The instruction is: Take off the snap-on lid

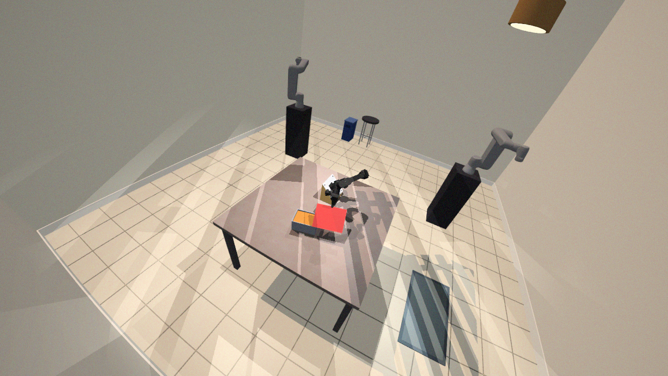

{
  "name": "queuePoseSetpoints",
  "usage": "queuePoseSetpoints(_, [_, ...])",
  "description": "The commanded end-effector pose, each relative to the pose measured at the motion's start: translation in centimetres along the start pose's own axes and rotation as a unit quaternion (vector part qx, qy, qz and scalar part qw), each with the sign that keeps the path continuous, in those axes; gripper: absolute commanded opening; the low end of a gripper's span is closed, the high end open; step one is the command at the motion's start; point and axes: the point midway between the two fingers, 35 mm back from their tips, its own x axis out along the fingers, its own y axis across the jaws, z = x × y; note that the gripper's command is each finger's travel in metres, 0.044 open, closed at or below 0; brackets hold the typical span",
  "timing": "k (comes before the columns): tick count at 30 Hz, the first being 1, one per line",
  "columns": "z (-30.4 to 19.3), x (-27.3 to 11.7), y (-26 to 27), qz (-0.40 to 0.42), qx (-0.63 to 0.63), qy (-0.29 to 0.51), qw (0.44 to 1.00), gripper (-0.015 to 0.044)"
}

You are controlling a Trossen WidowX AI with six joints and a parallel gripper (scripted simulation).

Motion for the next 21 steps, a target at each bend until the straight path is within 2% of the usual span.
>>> queuePoseSetpoints(1, [-0.8,-0.3,0.2,0.006,-0.003,-0.002,1.000,0.0000])
queuePoseSetpoints(21, [-4.8,-0.6,-0.2,0.006,-0.003,-0.002,1.000,0.0000])
